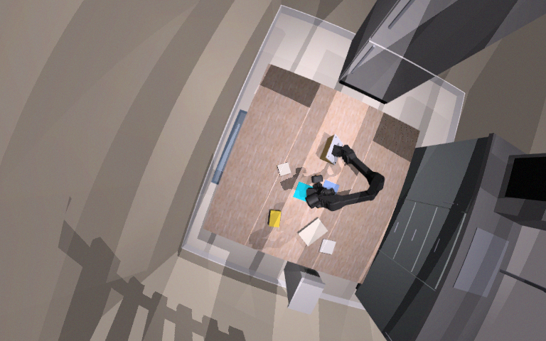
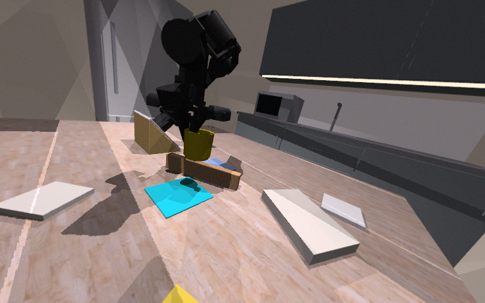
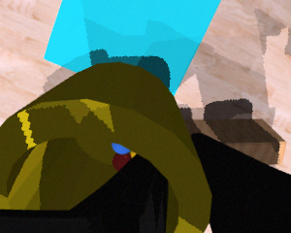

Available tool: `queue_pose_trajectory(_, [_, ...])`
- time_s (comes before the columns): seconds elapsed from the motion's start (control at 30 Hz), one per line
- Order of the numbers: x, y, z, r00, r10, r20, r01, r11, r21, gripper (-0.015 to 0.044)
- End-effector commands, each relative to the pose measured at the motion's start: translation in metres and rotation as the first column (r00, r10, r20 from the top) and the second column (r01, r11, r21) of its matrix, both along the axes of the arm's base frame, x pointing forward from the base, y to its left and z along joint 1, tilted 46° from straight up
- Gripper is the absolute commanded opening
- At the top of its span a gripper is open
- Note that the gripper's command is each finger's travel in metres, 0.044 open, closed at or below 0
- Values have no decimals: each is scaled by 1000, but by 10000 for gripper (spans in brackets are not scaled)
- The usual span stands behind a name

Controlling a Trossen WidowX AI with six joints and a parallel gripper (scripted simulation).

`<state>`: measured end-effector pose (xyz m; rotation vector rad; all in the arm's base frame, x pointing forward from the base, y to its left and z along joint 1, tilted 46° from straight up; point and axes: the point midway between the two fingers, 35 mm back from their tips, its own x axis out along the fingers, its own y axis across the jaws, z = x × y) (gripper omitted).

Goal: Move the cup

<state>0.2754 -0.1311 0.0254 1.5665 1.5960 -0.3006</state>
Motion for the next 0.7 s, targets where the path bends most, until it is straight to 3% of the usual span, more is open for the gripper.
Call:
queue_pose_trajectory(0.0, [3,-7,-7,1000,5,-1,-5,1000,-3,0])
queue_pose_trajectory(0.67, [12,-34,-32,1000,5,-1,-5,1000,-5,0])
